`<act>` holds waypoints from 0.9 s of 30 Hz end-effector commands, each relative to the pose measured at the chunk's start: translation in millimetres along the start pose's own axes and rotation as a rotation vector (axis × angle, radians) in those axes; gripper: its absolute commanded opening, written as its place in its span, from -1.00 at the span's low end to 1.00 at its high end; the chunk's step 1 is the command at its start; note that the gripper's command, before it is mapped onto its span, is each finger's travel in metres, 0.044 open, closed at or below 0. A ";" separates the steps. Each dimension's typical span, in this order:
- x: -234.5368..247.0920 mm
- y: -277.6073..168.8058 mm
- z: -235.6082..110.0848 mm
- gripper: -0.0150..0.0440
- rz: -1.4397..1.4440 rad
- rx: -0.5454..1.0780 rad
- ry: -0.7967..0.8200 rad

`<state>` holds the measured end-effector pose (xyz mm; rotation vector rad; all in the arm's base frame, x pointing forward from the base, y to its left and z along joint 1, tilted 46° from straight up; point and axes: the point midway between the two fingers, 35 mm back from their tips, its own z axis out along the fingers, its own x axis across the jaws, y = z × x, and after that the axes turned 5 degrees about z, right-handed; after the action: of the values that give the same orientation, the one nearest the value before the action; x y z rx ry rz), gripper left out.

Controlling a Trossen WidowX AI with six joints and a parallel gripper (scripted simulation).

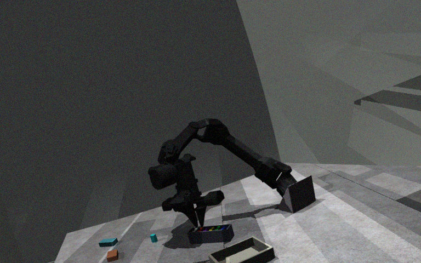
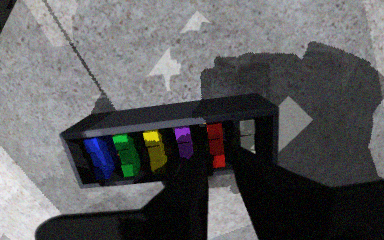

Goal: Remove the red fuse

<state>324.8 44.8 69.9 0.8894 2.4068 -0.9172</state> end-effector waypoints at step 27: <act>-0.5 -0.5 14.5 -0.25 -0.005 0.001 -0.008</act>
<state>326.3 36.2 61.7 0.8892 2.4057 -0.9167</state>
